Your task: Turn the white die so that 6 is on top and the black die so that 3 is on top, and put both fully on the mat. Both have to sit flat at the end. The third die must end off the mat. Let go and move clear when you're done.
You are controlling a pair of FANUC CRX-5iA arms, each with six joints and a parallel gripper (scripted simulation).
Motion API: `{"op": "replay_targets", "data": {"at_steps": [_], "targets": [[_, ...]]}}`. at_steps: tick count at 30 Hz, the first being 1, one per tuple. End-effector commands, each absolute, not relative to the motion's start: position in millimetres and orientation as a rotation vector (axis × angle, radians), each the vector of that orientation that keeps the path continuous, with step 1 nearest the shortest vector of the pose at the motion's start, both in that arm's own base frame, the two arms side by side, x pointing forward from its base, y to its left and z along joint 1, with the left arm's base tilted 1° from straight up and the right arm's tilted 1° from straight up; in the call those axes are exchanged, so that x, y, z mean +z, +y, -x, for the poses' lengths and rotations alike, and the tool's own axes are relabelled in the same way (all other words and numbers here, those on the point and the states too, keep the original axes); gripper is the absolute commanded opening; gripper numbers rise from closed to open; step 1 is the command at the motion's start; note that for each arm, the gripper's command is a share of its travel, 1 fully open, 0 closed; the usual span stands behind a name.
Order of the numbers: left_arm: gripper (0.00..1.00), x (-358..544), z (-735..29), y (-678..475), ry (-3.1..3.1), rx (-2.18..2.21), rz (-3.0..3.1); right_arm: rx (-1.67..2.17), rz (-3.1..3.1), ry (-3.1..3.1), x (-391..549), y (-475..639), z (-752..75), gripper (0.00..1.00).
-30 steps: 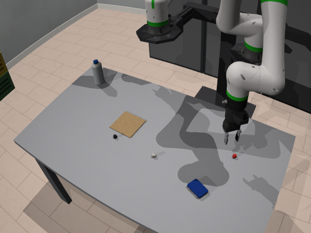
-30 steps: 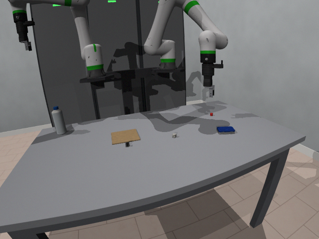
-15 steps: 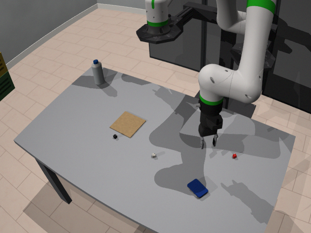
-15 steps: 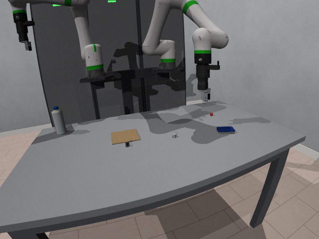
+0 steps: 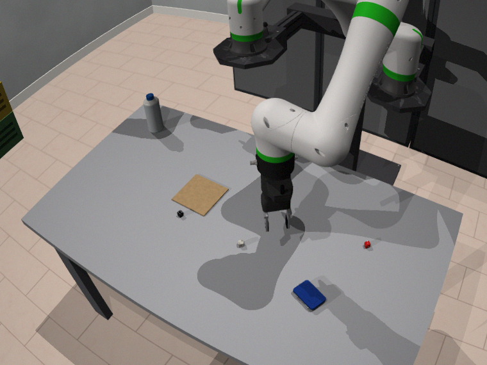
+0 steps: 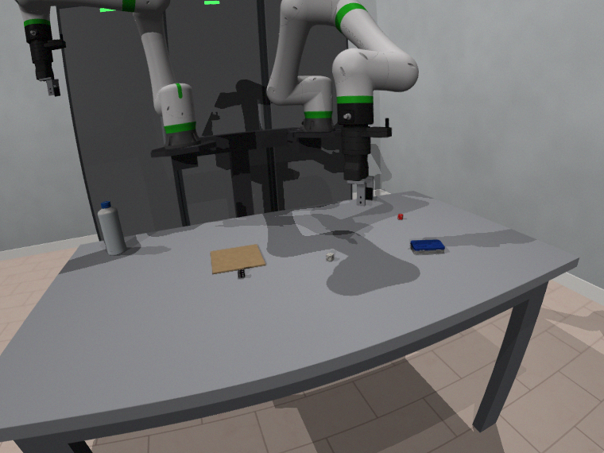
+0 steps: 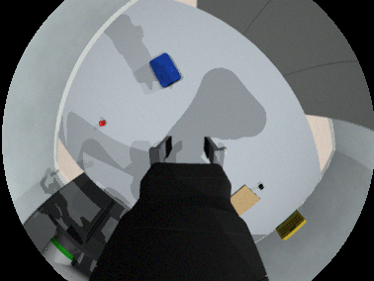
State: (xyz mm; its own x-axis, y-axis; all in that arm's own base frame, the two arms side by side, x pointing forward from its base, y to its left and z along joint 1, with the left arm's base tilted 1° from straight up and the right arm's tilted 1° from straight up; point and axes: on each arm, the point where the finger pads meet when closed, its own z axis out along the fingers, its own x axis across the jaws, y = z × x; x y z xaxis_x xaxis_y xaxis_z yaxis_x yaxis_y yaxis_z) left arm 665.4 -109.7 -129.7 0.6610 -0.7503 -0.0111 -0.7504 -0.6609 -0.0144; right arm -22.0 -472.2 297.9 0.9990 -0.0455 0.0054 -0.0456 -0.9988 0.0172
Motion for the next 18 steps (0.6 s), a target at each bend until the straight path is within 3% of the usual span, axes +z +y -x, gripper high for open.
{"op": "replay_targets", "data": {"at_steps": [1, 18], "targets": [[1.0, -131, -677, -142, 1.3, 0.007, 2.839, 0.007, -3.121, -0.071, 299, -472, 22, 1.0], [1.0, -136, -688, -220, 1.337, 0.008, 2.822, 0.007, -3.121, -0.071, 299, -472, 22, 1.0]]}}
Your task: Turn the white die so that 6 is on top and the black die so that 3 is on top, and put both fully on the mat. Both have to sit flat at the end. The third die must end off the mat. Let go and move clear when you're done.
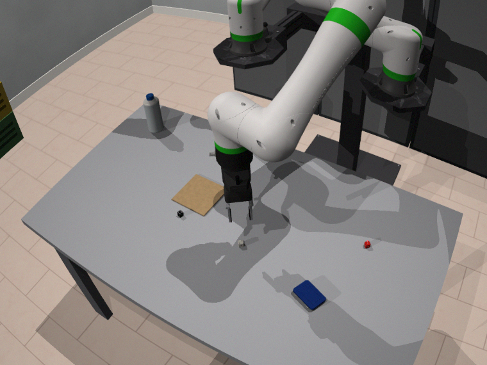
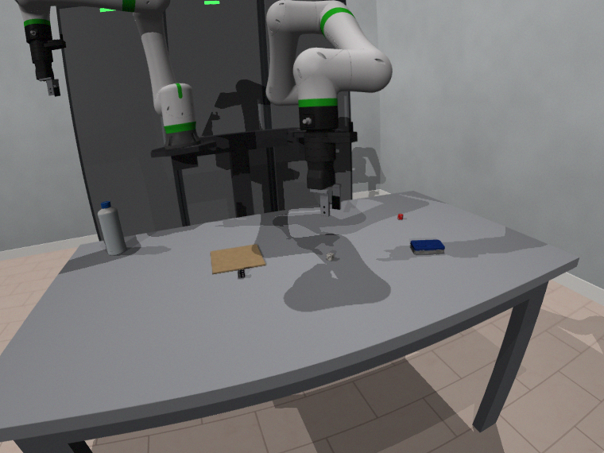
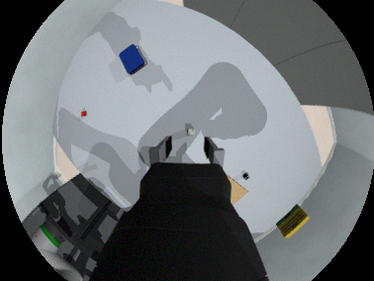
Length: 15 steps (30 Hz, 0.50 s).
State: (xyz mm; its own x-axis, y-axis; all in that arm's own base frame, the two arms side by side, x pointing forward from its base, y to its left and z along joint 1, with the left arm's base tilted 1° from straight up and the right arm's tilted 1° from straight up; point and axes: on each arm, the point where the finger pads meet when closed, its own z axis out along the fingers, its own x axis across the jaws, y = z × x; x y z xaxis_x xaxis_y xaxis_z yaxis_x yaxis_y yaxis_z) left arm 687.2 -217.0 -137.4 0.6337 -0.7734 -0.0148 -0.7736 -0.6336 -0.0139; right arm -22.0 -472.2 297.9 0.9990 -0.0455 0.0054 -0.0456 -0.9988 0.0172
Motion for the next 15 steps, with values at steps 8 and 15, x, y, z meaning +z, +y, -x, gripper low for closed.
{"op": "replay_targets", "data": {"at_steps": [8, 15], "targets": [[1.0, -136.2, -688.7, -222.8, 1.338, 0.008, 2.821, 0.007, -3.121, -0.071, 298.8, -472.4, 22.1, 1.0], [1.0, -136.2, -688.7, -222.8, 1.338, 0.008, 2.821, 0.007, -3.121, -0.071, 298.8, -472.4, 22.1, 1.0]]}}
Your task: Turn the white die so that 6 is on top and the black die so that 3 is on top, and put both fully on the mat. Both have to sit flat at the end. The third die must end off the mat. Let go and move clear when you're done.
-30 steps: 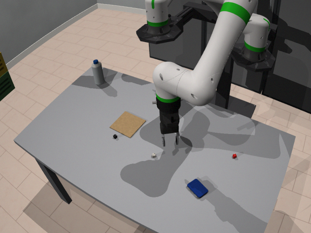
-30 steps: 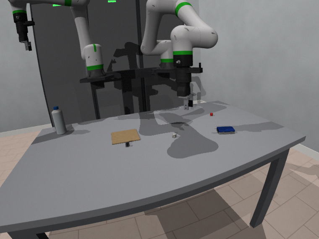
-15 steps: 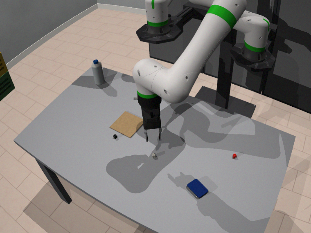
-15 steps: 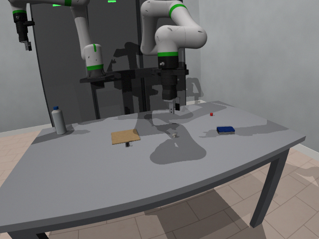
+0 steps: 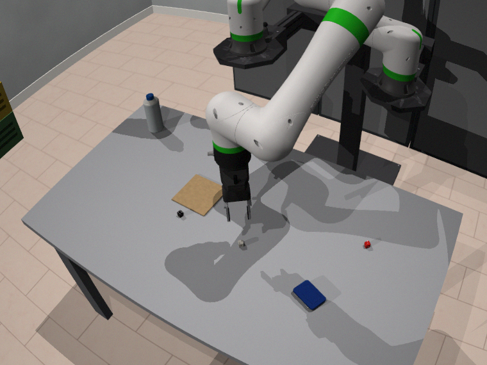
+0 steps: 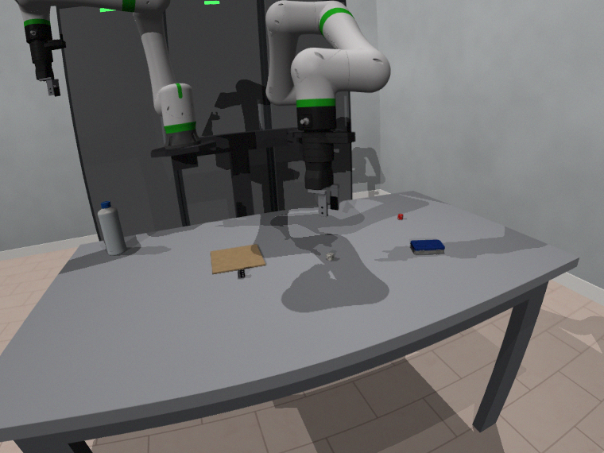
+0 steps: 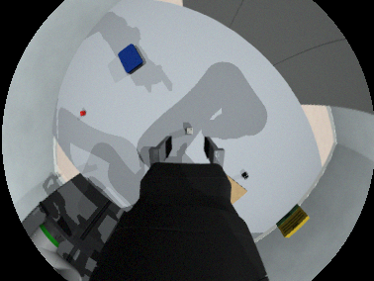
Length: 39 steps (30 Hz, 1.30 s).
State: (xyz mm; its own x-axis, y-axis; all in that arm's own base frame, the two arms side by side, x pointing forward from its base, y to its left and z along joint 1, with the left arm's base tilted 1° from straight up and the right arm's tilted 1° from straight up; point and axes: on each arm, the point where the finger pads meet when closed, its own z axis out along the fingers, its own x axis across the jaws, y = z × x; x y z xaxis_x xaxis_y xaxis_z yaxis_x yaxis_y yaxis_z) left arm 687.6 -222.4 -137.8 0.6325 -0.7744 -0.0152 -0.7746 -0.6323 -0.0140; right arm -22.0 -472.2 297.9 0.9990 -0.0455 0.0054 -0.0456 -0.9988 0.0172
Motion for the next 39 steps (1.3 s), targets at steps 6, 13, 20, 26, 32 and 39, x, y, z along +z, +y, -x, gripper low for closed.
{"op": "replay_targets", "data": {"at_steps": [6, 13, 20, 26, 32, 39], "targets": [[1.0, -158, -687, -223, 1.338, 0.008, 2.821, 0.007, -3.121, -0.071, 299, -472, 22, 1.0], [1.0, -190, -684, -224, 1.338, 0.008, 2.821, 0.007, -3.121, -0.071, 299, -472, 22, 1.0], [0.64, -190, -684, -224, 1.338, 0.008, 2.821, 0.007, -3.121, -0.071, 299, -472, 22, 1.0], [0.64, -190, -684, -224, 1.338, 0.008, 2.821, 0.007, -3.121, -0.071, 299, -472, 22, 1.0], [0.64, -191, -684, -224, 1.338, 0.008, 2.821, 0.007, -3.121, -0.071, 299, -472, 22, 1.0], [0.64, -193, -684, -224, 1.338, 0.008, 2.821, 0.007, -3.121, -0.071, 299, -472, 22, 1.0]]}}
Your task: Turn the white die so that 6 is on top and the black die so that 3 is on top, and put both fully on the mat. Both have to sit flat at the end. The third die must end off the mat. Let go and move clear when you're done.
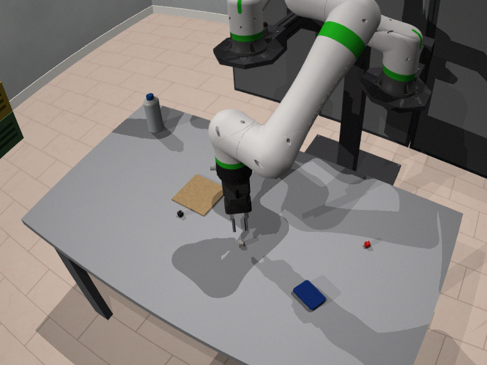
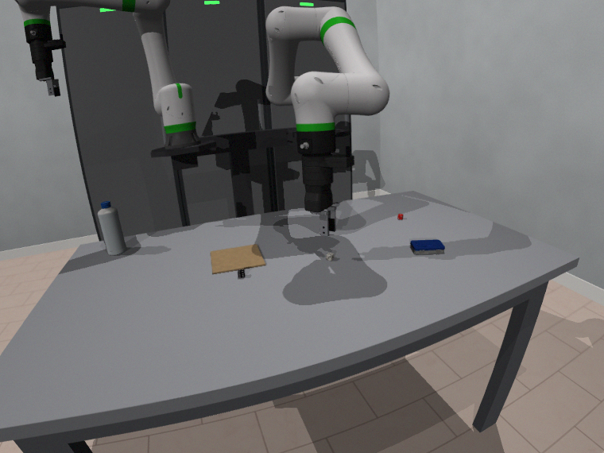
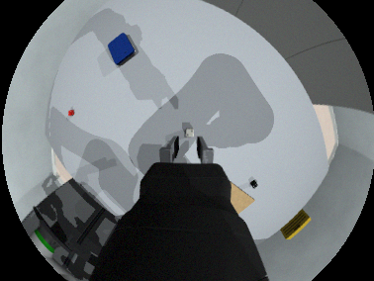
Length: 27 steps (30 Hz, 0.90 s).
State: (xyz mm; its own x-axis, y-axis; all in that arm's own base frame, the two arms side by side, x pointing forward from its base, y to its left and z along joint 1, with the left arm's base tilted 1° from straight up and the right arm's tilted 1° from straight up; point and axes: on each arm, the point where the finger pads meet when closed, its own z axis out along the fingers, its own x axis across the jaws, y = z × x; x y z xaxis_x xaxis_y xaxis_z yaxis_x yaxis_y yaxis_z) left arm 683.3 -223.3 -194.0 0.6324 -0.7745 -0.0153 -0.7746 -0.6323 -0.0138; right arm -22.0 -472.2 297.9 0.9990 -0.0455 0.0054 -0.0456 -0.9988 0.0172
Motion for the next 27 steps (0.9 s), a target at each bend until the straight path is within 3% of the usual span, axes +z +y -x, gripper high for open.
{"op": "replay_targets", "data": {"at_steps": [1, 27], "targets": [[0.64, -194, -684, -224, 1.338, 0.008, 2.821, 0.007, -3.121, -0.071, 299, -472, 22, 1.0], [0.64, -224, -686, -223, 1.338, 0.008, 2.821, 0.007, -3.121, -0.071, 299, -472, 22, 1.0]]}}
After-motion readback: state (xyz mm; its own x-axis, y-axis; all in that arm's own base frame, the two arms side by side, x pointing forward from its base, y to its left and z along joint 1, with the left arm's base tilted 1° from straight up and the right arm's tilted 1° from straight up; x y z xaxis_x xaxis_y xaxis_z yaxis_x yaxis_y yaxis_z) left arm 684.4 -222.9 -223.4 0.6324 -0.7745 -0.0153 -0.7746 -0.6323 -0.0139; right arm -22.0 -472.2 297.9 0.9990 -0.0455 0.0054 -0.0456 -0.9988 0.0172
